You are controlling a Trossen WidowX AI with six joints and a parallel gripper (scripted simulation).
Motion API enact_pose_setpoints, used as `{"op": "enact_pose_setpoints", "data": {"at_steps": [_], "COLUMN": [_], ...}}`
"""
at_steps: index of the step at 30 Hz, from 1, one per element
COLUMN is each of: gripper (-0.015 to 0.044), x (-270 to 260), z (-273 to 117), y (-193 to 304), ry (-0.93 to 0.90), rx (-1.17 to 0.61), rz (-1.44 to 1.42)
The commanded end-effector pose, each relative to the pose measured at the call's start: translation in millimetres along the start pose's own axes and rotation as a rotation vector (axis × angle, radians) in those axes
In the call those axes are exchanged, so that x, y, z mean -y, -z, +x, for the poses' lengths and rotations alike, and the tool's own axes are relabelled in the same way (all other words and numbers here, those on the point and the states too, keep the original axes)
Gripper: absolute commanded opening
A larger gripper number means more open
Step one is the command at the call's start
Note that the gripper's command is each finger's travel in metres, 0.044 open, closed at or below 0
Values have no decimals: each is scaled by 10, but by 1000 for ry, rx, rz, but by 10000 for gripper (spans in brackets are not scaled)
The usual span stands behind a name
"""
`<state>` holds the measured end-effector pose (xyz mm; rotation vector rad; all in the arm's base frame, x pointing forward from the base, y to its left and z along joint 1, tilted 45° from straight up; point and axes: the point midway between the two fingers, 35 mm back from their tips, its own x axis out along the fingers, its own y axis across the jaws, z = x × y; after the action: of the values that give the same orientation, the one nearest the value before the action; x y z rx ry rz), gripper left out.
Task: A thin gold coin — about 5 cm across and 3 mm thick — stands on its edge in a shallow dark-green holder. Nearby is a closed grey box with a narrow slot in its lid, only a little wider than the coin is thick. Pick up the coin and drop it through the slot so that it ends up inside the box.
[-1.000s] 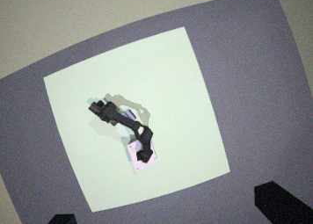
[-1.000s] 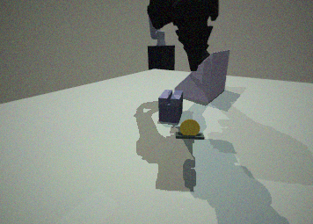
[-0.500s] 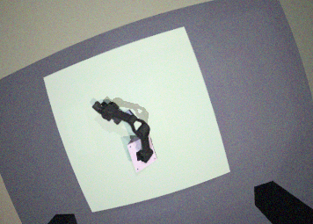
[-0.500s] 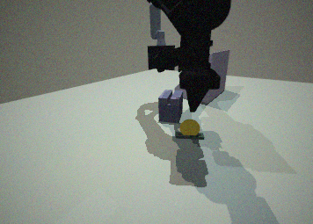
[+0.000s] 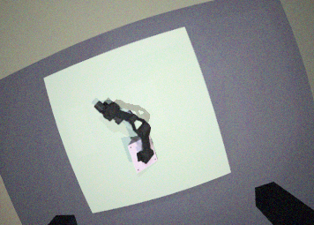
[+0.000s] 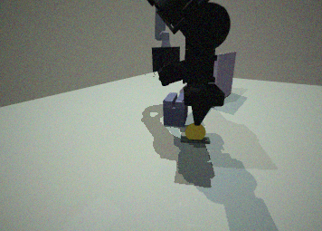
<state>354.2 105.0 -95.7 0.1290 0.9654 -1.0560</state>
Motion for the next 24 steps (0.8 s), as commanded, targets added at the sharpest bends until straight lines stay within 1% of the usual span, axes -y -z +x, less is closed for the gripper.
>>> {"op": "enact_pose_setpoints", "data": {"at_steps": [1, 24], "gripper": [161, 161], "x": [22, 41], "z": [93, 448], "y": [5, -3], "ry": [10, 12], "rx": [1, 4], "rz": [-8, -8]}}
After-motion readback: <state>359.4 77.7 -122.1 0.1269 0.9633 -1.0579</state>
